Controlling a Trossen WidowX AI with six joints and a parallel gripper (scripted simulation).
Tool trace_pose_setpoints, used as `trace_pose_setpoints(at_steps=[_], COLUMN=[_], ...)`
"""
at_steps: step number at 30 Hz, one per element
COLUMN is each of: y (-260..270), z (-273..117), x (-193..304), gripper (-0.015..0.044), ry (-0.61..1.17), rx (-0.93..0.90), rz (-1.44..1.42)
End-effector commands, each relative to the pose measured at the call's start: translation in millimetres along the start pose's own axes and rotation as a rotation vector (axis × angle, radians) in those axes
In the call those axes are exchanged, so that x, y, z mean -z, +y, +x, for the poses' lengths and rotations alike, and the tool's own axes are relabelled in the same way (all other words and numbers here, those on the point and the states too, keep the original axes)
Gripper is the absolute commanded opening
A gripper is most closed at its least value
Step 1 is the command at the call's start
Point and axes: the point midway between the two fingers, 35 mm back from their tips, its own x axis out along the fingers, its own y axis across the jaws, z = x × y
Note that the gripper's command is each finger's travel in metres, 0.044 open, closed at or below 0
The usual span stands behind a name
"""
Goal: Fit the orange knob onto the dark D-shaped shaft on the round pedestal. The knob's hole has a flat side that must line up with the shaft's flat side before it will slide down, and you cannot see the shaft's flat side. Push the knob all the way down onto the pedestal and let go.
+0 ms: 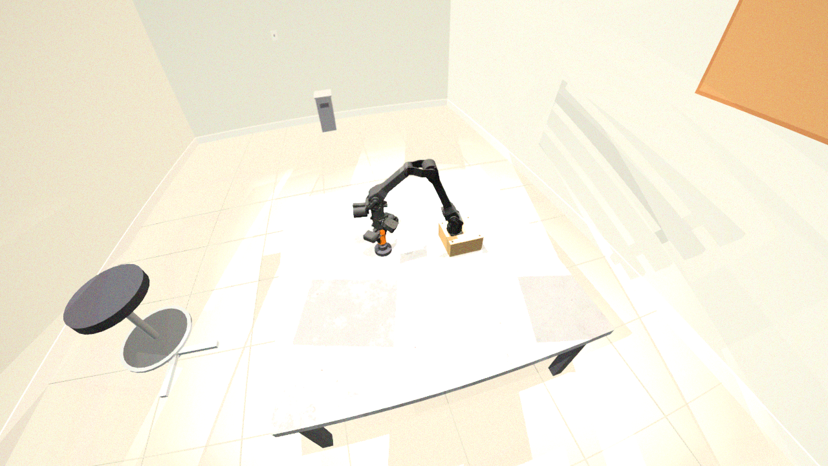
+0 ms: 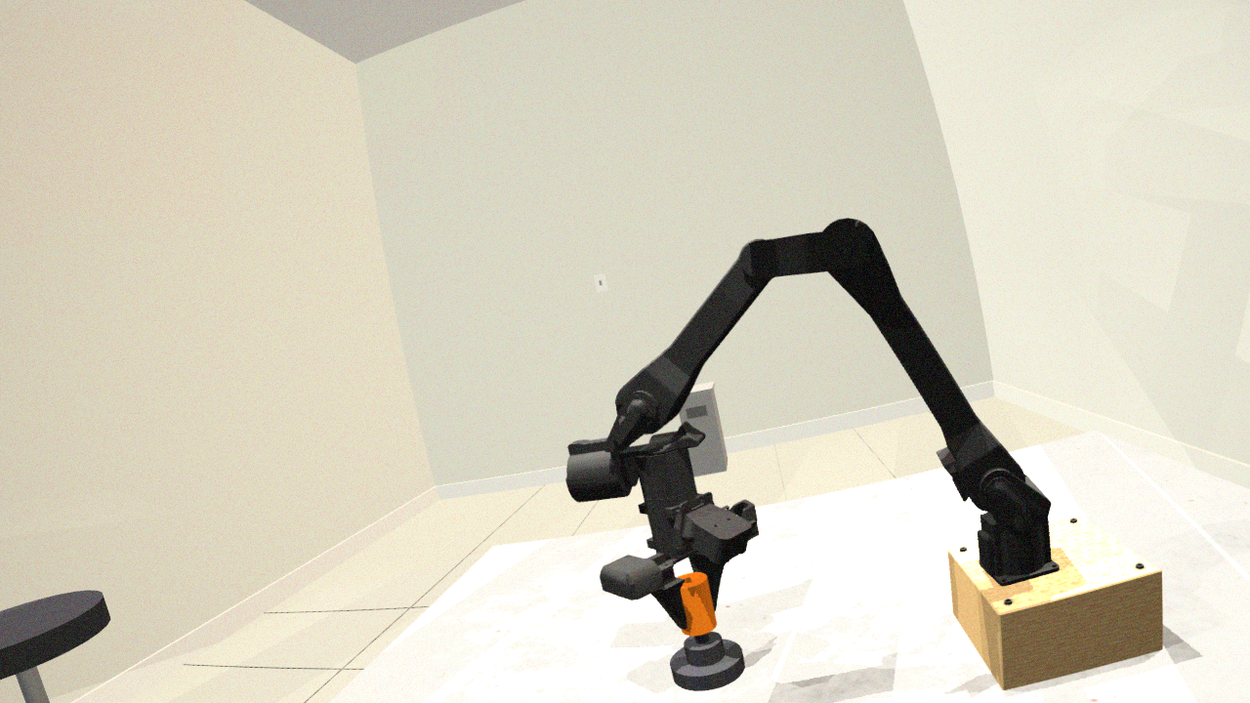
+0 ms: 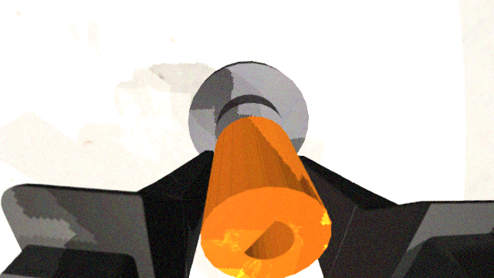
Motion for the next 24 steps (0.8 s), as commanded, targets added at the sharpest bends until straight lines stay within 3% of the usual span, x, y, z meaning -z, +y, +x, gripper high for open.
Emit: trace_pose_setpoints(at_steps=[1,13,24], y=[-1.6,-1.7,0.1], z=[-2.7,-5.7,-1.1], x=[1.7,1.7,-0.9], gripper=[0.0000,0.0000,0.0000], ry=[0.005,0.005,0.005], rx=[0.005,0.005,0.005], rz=[-0.004,-0.213,-0.213])
